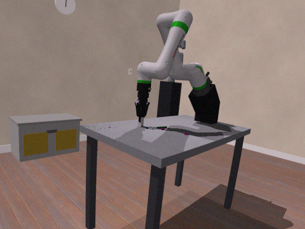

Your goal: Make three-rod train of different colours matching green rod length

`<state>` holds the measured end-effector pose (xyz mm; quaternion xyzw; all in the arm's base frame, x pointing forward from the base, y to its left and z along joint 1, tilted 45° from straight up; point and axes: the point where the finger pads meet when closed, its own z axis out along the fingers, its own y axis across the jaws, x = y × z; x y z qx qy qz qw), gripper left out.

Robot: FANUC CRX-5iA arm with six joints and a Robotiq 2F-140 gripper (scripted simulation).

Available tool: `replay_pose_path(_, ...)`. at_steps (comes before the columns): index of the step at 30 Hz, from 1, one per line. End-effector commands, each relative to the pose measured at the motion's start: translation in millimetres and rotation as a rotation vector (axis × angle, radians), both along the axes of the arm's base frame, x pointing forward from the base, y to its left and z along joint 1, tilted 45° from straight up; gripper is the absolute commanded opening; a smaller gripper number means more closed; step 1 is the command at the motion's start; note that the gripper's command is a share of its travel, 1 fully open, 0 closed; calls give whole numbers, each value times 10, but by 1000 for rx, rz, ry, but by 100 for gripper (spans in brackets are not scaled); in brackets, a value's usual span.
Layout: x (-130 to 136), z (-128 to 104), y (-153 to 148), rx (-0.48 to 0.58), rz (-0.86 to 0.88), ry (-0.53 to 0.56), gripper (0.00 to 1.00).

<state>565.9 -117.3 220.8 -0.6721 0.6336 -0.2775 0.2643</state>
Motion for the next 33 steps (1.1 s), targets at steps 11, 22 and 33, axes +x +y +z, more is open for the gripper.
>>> replay_pose_path(11,0,2,-1,0,0,0,3)
replay_pose_path(22,0,2,-1,0,0,0,3)
replay_pose_path(33,0,2,-1,0,0,0,10)
